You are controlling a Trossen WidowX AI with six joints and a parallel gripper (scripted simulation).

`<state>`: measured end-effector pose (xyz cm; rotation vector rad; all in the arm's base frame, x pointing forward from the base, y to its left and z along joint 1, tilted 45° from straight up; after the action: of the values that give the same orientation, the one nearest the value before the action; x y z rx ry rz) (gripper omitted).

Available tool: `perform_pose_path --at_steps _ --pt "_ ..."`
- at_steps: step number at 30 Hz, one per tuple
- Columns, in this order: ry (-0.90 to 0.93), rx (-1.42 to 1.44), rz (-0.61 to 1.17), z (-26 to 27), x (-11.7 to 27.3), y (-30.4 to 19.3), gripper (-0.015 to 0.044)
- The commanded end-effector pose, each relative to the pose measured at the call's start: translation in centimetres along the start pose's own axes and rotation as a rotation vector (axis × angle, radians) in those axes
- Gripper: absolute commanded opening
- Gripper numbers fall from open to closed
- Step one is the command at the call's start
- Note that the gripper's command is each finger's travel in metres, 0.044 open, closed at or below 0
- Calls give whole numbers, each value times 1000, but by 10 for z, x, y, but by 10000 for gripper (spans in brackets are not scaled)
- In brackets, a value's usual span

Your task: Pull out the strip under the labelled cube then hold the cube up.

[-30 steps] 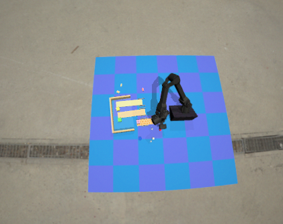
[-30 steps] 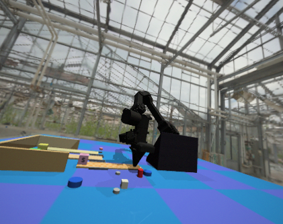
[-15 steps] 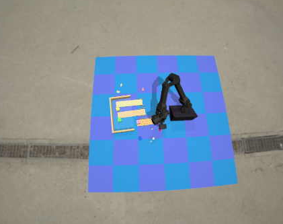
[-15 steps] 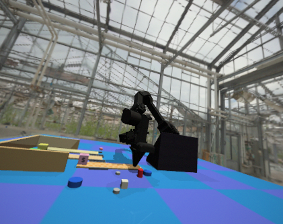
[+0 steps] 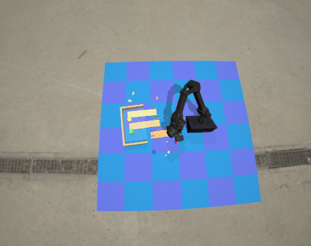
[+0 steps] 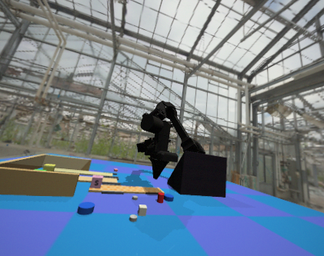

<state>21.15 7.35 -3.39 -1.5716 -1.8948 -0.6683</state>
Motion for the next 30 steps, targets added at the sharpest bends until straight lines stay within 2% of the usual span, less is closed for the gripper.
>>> perform_pose_path --at_steps 1,14,30 --pt "2 7 7 2 2 17 105" --pt "3 7 5 7 10 61 440" --pt "3 5 3 12 20 118 440"
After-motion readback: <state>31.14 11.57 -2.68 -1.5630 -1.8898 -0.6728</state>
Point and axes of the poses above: the point midway between the two fingers, 35 mm back from their tips, its own x axis back along the fingers, its own z axis across the jaws, y = z × x, the point moved 2 cm from there along x, back along the fingers, and after that the axes turned 6 degrees about -x, right-handed, at the moved point
